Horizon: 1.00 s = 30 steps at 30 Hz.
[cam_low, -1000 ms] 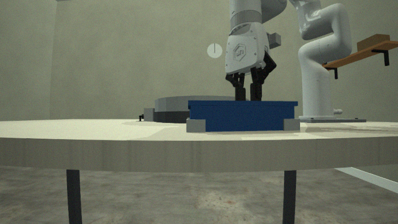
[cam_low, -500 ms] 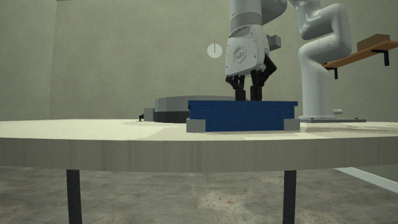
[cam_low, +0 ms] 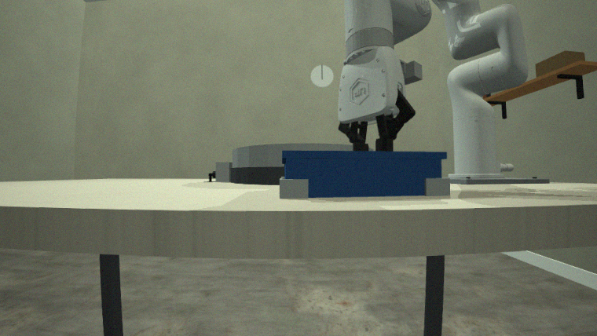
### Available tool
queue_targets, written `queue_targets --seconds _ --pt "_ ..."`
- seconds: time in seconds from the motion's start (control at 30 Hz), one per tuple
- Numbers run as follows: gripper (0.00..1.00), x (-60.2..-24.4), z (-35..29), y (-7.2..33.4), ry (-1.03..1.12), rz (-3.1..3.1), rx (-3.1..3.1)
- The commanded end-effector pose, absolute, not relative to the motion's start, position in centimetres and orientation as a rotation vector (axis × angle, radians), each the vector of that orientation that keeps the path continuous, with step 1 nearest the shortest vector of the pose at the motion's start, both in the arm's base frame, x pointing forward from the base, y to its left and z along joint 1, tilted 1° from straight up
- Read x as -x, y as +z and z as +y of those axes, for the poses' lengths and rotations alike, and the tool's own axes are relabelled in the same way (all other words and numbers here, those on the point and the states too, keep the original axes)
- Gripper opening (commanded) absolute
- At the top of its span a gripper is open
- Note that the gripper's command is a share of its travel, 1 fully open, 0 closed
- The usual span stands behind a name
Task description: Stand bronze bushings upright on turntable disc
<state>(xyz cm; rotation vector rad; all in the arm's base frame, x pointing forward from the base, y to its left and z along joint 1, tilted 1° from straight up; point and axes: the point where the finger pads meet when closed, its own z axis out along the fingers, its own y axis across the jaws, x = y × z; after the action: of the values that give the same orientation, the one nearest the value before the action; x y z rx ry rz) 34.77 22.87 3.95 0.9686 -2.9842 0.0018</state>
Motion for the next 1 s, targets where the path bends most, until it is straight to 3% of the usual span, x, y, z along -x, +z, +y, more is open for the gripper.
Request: queue_targets --seconds 0.0,0.97 --pt "0.41 -34.9 22.9 4.0 0.0 -2.987 -0.97" --pt "0.41 -34.9 22.9 1.8 0.0 -2.987 -0.97"
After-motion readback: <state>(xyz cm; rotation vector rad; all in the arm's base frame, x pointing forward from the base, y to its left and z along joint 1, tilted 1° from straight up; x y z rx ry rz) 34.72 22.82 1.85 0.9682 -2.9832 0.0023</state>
